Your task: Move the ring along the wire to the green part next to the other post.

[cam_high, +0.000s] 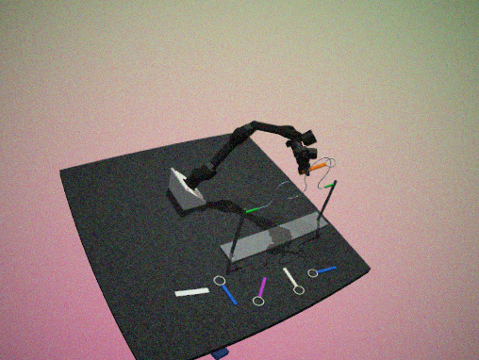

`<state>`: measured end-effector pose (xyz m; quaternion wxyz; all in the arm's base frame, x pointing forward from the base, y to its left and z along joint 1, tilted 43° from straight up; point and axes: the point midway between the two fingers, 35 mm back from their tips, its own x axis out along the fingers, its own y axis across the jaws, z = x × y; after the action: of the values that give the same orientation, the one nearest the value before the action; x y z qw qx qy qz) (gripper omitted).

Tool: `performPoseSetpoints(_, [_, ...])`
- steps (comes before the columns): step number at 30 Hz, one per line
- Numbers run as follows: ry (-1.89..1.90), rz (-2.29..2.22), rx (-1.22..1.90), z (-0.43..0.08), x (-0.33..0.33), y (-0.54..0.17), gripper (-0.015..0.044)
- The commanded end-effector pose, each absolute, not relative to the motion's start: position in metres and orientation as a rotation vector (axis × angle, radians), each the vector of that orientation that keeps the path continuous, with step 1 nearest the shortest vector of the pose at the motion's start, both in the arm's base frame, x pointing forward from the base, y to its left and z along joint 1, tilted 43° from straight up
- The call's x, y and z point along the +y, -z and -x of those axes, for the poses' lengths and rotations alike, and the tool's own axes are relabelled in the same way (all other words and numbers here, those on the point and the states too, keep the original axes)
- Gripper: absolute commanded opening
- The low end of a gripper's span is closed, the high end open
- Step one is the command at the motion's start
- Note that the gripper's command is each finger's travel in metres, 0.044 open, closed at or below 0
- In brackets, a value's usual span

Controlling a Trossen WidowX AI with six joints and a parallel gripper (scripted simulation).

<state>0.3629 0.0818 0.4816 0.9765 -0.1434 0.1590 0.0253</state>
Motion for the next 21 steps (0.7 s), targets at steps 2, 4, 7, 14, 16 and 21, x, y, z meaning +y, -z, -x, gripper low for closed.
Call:
performPoseSetpoints(2, [-0.064,0.226,0.322,-0.3627,0.0832,-0.4813,-0.015])
performPoseSetpoints(4, [-0.07,0.202,0.322,-0.3626,0.0841,-0.4811,-0.015])
performPoseSetpoints(7, [-0.079,0.164,0.323,-0.3626,0.0853,-0.4808,-0.015])
performPoseSetpoints(14, [-0.103,0.067,0.324,-0.3625,0.0887,-0.4802,-0.015])
performPoseSetpoints(16, [-0.108,0.042,0.324,-0.3625,0.0895,-0.4802,-0.015])
performPoseSetpoints(21, [-0.123,-0.02,0.324,-0.3625,0.0917,-0.48,-0.015])
